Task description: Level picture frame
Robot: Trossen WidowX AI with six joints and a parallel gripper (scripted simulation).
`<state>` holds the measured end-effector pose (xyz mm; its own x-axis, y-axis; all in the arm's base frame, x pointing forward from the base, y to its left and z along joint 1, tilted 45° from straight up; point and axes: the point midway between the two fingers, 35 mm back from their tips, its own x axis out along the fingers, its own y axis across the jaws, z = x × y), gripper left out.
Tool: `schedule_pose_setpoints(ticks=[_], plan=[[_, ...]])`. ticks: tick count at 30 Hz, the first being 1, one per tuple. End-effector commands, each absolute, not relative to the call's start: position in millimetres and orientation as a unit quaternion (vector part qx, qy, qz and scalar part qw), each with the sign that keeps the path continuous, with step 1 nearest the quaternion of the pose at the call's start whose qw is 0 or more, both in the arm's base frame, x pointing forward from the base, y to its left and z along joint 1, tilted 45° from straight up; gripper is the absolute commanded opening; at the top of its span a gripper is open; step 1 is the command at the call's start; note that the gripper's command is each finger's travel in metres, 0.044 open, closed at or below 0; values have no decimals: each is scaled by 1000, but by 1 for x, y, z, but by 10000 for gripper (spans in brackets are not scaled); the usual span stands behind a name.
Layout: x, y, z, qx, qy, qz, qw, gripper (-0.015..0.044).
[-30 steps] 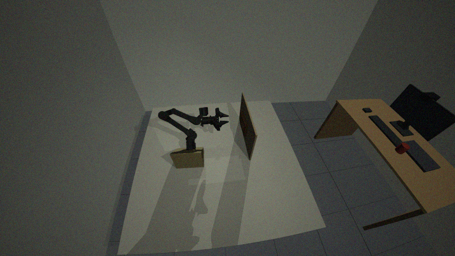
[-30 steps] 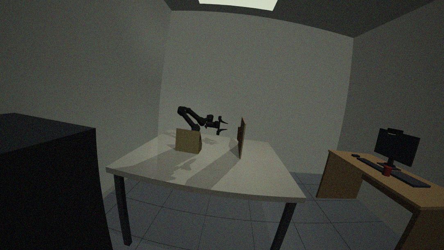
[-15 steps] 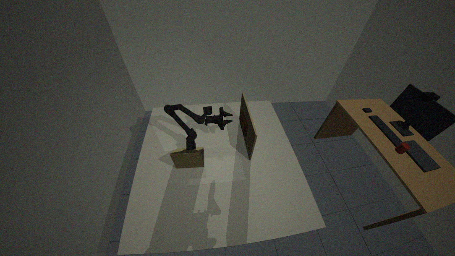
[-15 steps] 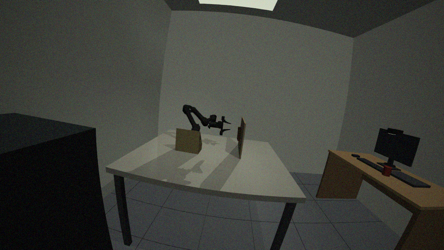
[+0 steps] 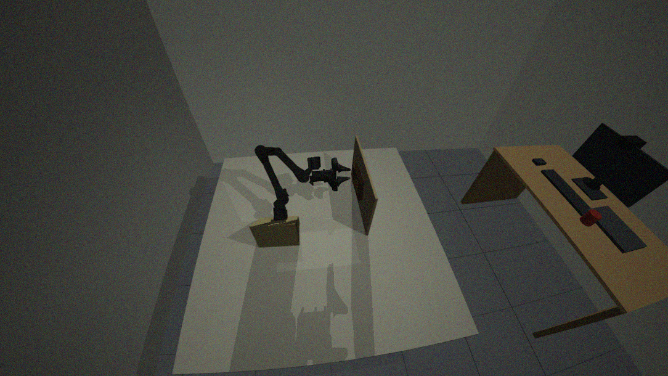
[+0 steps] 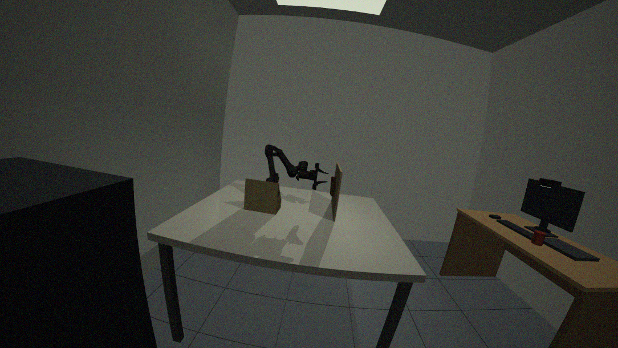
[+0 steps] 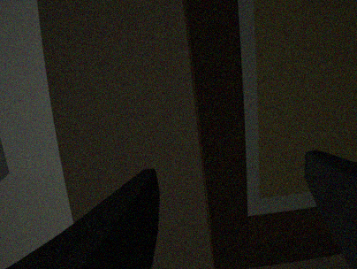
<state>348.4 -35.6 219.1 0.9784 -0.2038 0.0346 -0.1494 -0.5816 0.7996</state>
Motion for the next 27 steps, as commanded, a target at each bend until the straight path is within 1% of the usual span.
schedule_pose_setpoints(ticks=[1, 9, 27], plan=[[350, -36, 220, 890, -99, -29, 444, 260], [352, -36, 220, 890, -99, -29, 444, 260], [380, -42, 222, 890, -99, -28, 445, 260]])
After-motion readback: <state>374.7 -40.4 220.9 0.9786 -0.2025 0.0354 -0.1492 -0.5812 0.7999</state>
